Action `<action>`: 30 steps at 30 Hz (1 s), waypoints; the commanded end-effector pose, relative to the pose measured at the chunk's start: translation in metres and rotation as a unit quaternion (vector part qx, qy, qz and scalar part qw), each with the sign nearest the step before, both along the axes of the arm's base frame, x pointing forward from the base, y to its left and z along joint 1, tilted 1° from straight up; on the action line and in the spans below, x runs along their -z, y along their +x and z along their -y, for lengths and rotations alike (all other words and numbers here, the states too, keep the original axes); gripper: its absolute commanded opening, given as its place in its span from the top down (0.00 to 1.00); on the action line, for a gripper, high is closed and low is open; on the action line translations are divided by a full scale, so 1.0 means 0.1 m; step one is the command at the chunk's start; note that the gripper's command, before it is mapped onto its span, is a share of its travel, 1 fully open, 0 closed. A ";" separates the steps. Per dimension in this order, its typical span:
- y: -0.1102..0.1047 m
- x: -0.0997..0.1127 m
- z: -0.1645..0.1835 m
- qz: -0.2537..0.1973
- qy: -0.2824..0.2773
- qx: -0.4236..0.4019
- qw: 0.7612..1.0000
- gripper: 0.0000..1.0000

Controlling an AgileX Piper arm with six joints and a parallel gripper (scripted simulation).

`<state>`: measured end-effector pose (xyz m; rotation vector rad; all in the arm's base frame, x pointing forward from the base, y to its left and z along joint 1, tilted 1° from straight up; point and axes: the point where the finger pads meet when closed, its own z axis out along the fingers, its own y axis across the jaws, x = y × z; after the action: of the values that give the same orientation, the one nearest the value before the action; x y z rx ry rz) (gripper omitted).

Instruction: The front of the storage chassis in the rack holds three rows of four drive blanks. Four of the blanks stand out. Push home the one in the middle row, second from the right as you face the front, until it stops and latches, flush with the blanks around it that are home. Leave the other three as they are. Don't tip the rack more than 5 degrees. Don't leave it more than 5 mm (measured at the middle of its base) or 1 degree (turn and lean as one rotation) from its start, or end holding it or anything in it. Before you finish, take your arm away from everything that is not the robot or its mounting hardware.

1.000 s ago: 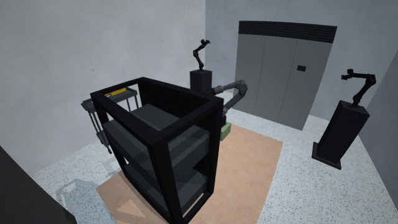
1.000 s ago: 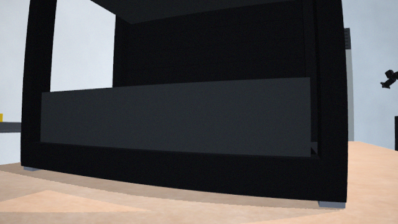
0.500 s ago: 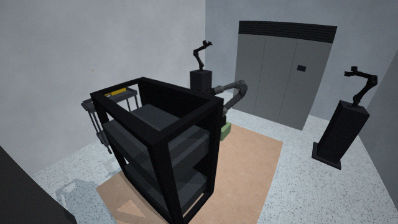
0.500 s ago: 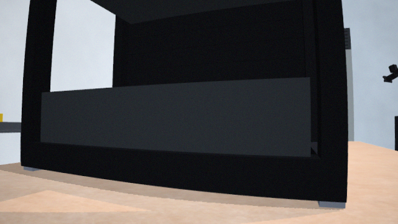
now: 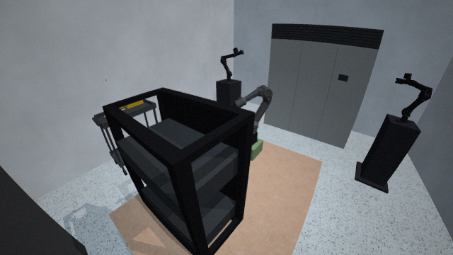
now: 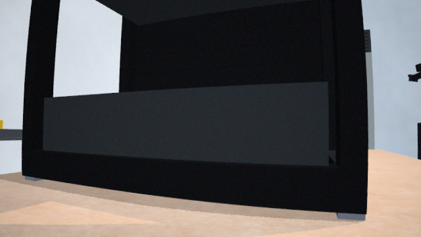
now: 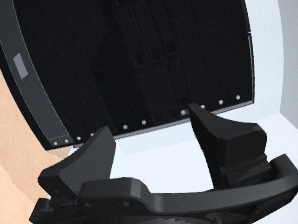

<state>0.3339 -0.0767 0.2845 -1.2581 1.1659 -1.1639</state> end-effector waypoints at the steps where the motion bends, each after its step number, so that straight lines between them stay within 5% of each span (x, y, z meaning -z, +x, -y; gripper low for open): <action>1: 0.22 0.01 0.07 0.002 0.000 0.002 1.000 0.00; 11: 0.89 0.08 0.28 0.002 0.000 0.002 1.000 0.00; 30: 0.95 0.08 0.30 0.002 0.000 0.002 1.000 0.00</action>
<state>0.4279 -0.1064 0.2761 -1.2528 1.1654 -1.1682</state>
